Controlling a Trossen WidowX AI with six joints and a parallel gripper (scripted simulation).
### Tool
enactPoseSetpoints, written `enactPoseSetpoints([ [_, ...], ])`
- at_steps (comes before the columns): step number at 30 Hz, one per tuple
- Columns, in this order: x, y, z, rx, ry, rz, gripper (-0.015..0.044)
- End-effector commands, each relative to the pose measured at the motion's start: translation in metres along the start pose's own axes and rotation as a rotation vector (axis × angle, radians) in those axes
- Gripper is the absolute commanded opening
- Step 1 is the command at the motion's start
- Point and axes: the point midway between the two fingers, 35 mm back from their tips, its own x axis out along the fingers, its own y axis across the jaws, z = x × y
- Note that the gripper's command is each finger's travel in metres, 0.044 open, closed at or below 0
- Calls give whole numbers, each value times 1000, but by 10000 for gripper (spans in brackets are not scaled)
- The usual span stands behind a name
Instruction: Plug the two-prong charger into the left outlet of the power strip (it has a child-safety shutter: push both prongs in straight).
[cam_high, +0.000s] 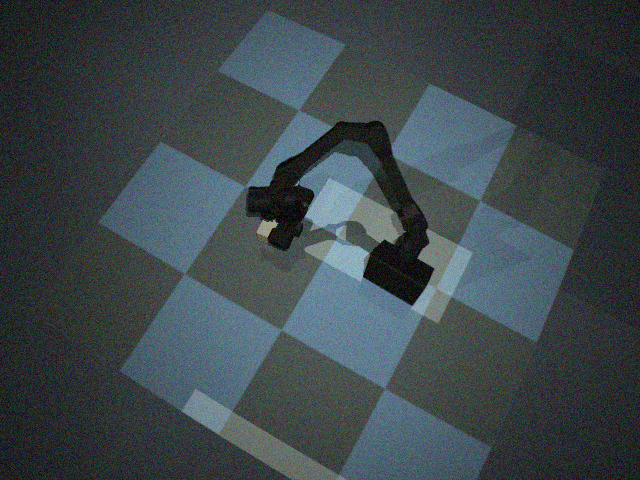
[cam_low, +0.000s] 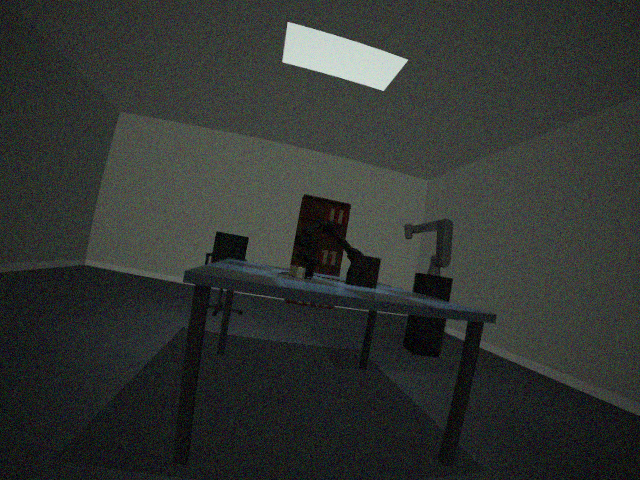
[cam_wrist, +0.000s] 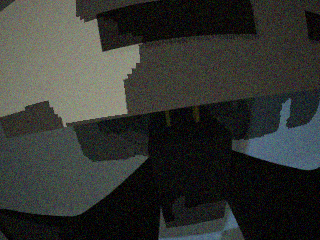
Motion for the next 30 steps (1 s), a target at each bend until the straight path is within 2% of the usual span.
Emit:
enactPoseSetpoints([
  [1, -1, -1, 3, -3, -3, -5, 0],
  [30, -2, -1, 10, -3, -3, -5, 0],
])
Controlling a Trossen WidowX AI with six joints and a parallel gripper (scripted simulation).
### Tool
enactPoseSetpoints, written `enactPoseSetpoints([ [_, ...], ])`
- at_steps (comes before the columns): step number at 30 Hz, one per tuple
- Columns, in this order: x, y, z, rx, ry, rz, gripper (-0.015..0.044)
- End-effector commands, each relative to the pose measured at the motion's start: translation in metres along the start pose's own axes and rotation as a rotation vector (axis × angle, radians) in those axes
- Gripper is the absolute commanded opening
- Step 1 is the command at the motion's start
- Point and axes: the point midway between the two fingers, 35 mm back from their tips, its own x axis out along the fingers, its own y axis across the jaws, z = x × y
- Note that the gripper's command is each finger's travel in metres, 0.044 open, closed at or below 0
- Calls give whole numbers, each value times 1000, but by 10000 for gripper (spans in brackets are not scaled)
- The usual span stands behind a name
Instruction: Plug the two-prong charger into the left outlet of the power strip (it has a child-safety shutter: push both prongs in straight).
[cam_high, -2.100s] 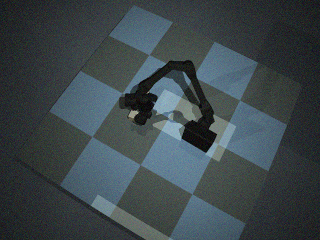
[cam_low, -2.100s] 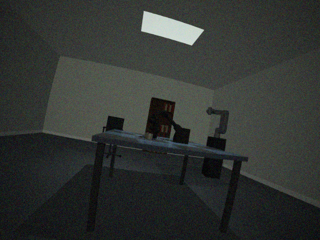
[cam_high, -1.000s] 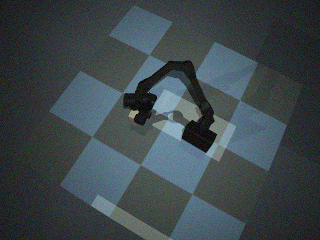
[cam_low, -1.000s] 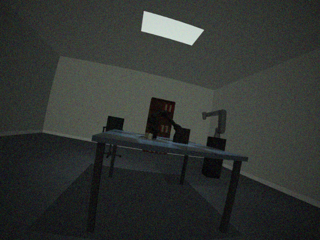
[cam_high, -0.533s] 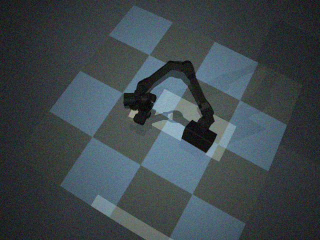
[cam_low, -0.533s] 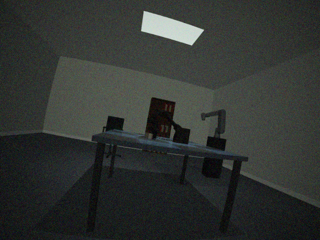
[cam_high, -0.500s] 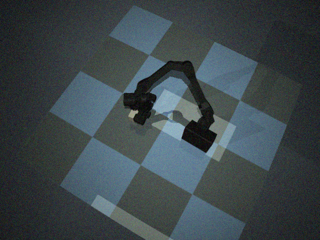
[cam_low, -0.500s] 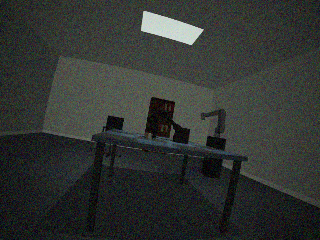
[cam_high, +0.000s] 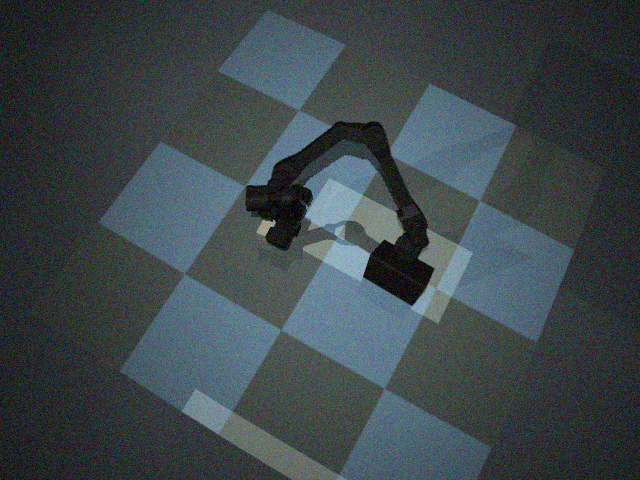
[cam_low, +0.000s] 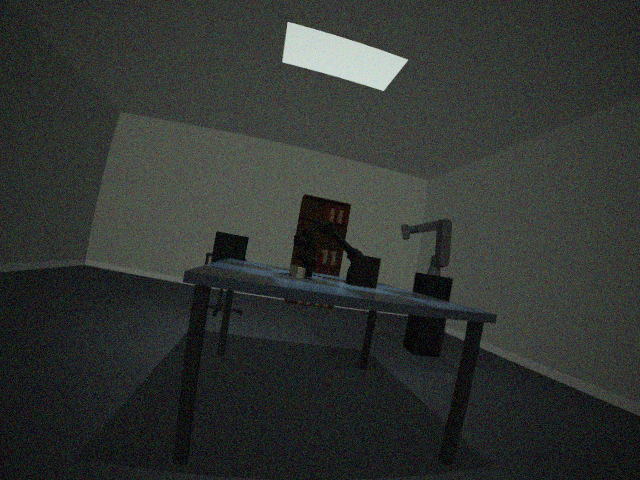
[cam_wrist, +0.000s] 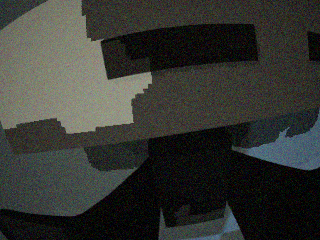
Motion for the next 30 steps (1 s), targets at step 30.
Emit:
enactPoseSetpoints([
  [30, -2, -1, 13, -2, -4, -4, 0],
])
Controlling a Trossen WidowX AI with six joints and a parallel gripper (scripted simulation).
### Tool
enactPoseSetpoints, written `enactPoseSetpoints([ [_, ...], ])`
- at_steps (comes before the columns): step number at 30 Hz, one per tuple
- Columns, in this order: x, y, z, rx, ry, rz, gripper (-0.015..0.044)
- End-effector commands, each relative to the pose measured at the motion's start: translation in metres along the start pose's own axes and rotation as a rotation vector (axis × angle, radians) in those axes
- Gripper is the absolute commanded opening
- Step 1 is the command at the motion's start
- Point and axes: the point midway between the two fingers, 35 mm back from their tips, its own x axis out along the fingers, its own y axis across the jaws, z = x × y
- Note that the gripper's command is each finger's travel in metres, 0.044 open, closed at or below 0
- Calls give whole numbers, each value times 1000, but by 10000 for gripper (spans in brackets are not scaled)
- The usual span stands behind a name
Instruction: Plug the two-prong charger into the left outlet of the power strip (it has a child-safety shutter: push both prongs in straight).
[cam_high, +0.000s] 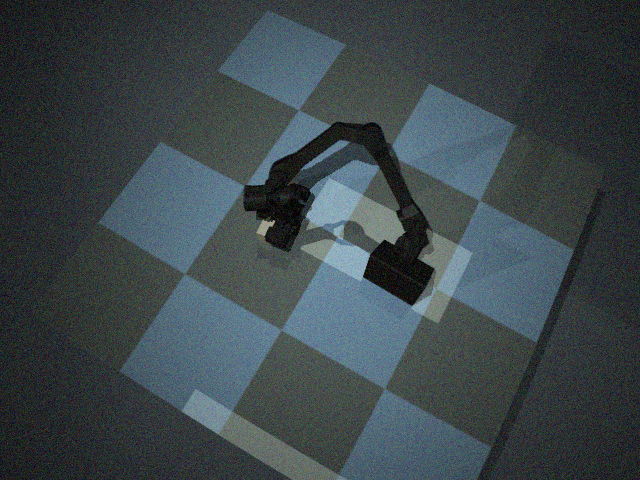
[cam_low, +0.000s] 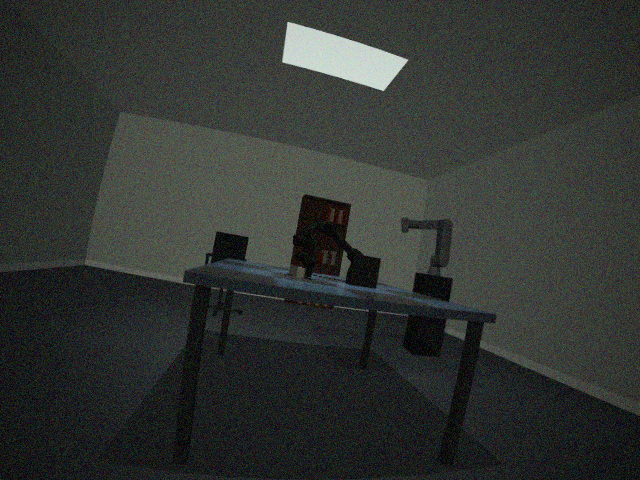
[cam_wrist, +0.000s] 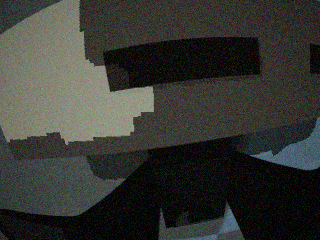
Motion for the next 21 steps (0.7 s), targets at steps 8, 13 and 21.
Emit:
enactPoseSetpoints([
  [8, -2, -1, 12, 17, -19, 2, 0],
  [13, -2, -1, 14, 17, -19, 2, 0],
  [21, -2, -1, 14, 17, -19, 2, 0],
])
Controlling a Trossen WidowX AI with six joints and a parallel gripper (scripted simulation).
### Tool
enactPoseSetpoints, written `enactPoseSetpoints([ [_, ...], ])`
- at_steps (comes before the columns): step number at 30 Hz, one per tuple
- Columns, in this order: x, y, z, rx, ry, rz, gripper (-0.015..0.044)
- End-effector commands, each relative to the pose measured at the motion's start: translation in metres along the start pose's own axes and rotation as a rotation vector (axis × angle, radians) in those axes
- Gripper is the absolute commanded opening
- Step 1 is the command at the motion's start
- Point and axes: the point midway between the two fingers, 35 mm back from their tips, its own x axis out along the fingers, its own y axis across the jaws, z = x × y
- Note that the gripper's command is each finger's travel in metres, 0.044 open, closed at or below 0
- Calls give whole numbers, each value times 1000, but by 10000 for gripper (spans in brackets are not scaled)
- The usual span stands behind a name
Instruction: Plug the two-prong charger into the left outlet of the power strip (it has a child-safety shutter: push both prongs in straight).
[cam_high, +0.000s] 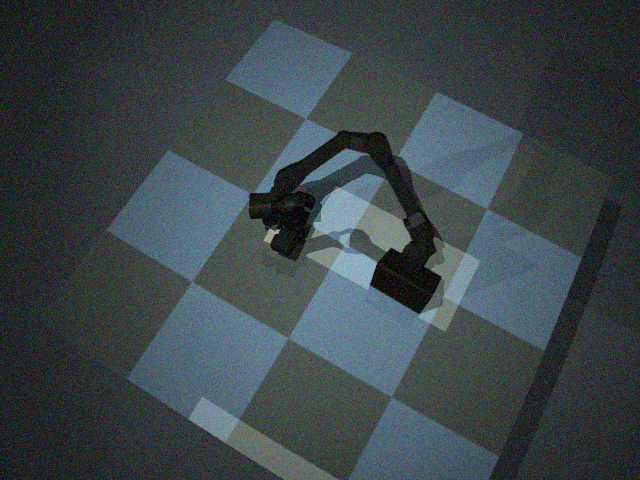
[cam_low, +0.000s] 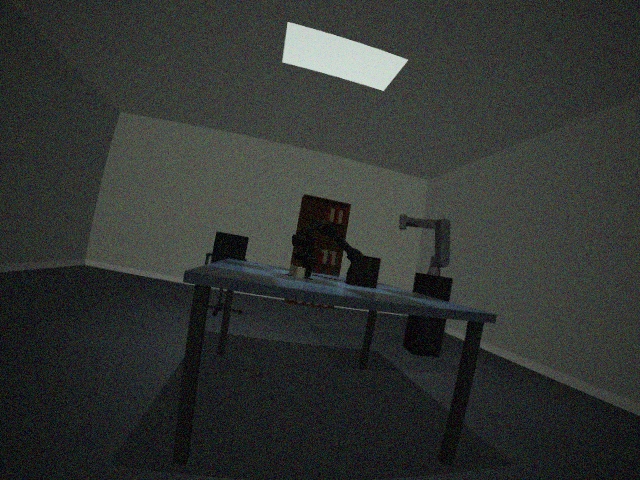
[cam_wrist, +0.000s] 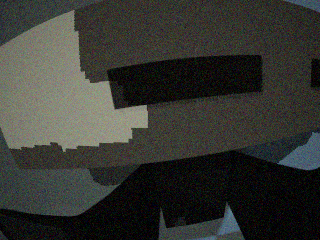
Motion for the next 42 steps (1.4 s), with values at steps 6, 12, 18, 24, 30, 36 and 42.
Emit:
enactPoseSetpoints([
  [6, -1, -1, 8, 23, -23, 4, 0],
  [12, -1, -1, 7, 23, -23, 4, 0],
  [18, -1, -1, 7, 23, -23, 4, 0],
  [24, -1, -1, 6, 23, -23, 4, 0],
  [30, 0, -1, 5, 23, -23, 4, 0],
  [36, 0, -1, 5, 23, -23, 4, 0],
  [42, 1, -1, 4, 23, -23, 4, 0],
])
